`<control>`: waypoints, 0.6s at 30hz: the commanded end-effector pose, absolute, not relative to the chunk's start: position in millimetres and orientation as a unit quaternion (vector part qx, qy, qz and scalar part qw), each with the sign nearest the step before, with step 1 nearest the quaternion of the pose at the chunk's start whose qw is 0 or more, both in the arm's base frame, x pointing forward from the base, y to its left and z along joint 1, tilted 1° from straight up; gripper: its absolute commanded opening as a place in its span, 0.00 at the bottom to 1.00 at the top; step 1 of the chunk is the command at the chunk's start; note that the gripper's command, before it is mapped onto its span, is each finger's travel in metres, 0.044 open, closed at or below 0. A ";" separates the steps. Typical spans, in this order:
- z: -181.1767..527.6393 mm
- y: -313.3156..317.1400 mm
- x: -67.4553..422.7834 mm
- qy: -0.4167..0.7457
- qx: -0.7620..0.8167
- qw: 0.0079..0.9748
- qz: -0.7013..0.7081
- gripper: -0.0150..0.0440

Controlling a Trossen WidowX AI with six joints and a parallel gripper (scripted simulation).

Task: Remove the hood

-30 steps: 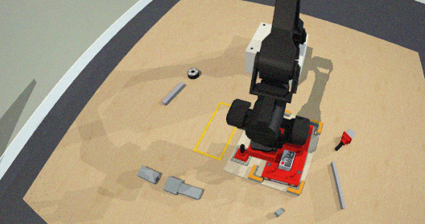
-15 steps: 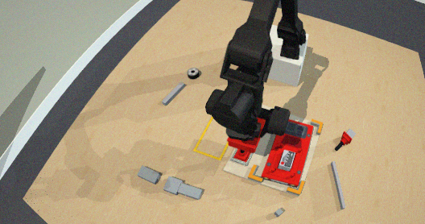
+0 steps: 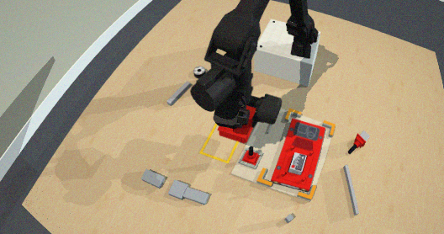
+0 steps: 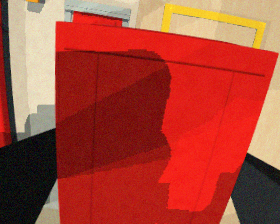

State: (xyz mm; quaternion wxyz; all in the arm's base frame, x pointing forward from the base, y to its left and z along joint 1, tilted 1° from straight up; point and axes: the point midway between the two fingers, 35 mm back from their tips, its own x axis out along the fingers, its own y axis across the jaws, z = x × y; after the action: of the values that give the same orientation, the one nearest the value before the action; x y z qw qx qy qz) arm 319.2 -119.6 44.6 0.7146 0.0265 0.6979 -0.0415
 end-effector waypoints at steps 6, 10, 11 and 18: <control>46.2 -147.0 301.4 0.700 0.021 0.713 -0.039 0.25; 46.7 -158.4 293.1 0.701 0.020 0.712 -0.037 0.25; 46.8 -161.1 291.0 0.701 0.019 0.712 -0.037 0.25; 45.9 -165.3 287.8 0.701 0.019 0.712 -0.037 0.25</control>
State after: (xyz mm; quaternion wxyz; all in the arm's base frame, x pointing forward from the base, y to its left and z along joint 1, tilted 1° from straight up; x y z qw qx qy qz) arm 288.9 -164.5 46.4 0.7125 0.0233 0.7002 -0.0390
